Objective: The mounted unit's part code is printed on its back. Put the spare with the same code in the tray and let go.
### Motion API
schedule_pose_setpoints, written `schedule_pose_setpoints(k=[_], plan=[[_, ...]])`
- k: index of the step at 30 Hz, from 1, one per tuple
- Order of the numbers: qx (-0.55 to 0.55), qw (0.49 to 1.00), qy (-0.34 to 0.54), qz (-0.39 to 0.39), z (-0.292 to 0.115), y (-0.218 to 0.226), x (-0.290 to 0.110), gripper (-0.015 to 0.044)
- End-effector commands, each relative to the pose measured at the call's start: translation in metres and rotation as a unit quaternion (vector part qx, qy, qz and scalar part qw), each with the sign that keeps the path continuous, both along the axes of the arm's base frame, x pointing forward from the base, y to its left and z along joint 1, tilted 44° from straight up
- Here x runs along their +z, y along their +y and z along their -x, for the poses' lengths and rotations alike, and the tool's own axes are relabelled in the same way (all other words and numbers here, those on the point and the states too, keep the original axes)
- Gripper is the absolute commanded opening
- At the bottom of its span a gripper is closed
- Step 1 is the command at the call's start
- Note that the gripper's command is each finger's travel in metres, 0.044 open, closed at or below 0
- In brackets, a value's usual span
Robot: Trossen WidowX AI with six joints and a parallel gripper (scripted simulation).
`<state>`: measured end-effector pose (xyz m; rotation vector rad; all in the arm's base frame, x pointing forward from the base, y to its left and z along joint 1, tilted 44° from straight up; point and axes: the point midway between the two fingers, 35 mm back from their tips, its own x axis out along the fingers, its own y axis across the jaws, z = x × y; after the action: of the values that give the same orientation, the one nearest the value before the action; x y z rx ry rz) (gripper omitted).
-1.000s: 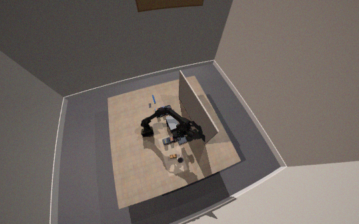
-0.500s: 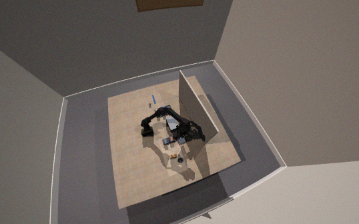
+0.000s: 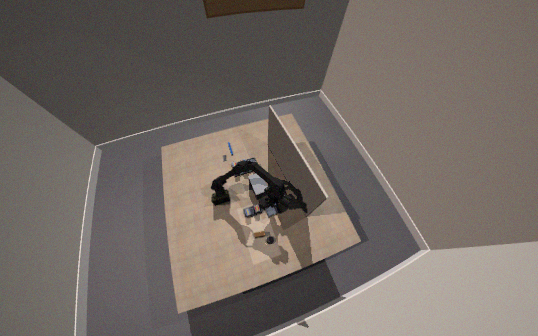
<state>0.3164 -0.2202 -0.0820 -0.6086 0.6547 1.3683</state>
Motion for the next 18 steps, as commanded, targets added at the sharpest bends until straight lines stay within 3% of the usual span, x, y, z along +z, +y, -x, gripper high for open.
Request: schedule_pose_setpoints(k=[1, 18], plan=[[-0.003, 1.0, -0.001, 0.0, -0.0009, 0.0017, -0.0018, 0.0], [-0.003, 1.0, -0.001, 0.0, -0.0021, 0.0101, -0.0107, 0.0]])
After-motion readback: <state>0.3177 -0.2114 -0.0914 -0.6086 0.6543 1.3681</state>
